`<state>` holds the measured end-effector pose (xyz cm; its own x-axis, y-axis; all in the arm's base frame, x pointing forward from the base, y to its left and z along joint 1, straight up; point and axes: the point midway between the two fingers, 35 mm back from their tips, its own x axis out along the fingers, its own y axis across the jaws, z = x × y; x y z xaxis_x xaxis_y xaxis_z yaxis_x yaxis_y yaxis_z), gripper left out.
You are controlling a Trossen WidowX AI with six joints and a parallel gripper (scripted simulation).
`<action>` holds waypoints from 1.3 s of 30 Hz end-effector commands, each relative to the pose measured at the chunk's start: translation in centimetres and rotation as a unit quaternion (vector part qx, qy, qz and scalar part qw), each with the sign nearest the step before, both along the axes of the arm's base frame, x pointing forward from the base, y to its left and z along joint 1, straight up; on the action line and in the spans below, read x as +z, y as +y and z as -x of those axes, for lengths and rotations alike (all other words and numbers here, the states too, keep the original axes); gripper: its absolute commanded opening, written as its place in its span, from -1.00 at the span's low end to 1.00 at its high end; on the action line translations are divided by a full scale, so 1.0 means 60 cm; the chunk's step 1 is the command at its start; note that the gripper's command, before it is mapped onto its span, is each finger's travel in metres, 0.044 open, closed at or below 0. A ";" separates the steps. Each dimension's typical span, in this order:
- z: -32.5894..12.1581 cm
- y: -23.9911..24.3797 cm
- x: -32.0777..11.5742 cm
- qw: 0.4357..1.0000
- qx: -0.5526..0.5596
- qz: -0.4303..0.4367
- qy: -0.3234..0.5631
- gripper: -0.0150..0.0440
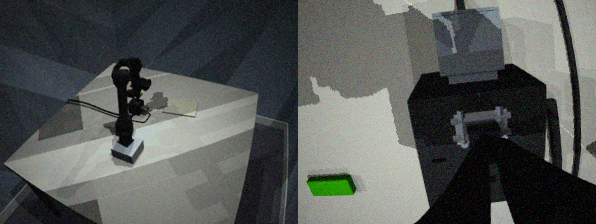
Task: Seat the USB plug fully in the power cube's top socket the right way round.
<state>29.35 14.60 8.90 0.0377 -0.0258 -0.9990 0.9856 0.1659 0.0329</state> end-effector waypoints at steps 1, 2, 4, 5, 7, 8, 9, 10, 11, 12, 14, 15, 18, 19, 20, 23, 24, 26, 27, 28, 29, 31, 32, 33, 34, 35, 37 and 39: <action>0.000 -0.001 -0.002 1.000 0.002 0.002 0.000 -0.49; 0.000 -0.001 -0.002 1.000 0.002 0.002 0.000 -0.49; 0.000 -0.001 -0.003 1.000 0.002 0.002 0.000 -0.49; 0.000 -0.001 -0.003 1.000 0.002 0.002 0.000 -0.49; 0.000 -0.001 -0.003 1.000 0.002 0.002 0.000 -0.49; 0.000 -0.001 -0.004 1.000 0.002 0.002 0.000 -0.49; 0.000 -0.001 -0.004 1.000 0.002 0.002 0.000 -0.49; 0.000 -0.001 -0.004 1.000 0.002 0.002 0.000 -0.49; 0.000 -0.001 -0.004 1.000 0.002 0.002 0.000 -0.49; 0.000 -0.001 -0.004 1.000 0.002 0.002 0.000 -0.49; 0.000 -0.001 -0.005 1.000 0.002 0.002 0.000 -0.49; 0.000 -0.001 -0.005 1.000 0.002 0.002 0.000 -0.49; 0.000 -0.001 -0.006 1.000 0.002 0.002 0.000 -0.49; 0.000 -0.001 -0.006 1.000 0.002 0.002 0.000 -0.49; 0.000 -0.001 -0.006 1.000 0.002 0.002 0.000 -0.49; 0.000 -0.001 -0.007 1.000 0.002 0.002 0.000 -0.49; 0.000 -0.001 -0.007 1.000 0.002 0.002 0.000 -0.49; 0.000 -0.001 -0.007 1.000 0.002 0.002 0.000 -0.49; 0.000 -0.001 -0.007 1.000 0.002 0.002 0.000 -0.49; 0.000 -0.001 -0.008 1.000 0.002 0.002 0.000 -0.49; 0.000 -0.001 -0.008 1.000 0.002 0.002 0.000 -0.49; -0.001 -0.001 -0.008 1.000 0.002 0.002 0.000 -0.49; -0.001 -0.001 -0.008 1.000 0.002 0.002 0.000 -0.49; -0.001 -0.001 -0.009 1.000 0.002 0.002 0.000 -0.49; -0.001 -0.001 -0.009 1.000 0.002 0.002 0.000 -0.49; -0.001 -0.001 -0.009 1.000 0.002 0.002 0.000 -0.49; -0.001 -0.001 -0.009 1.000 0.002 0.002 0.000 -0.49; -0.001 -0.001 -0.010 1.000 0.002 0.002 0.000 -0.49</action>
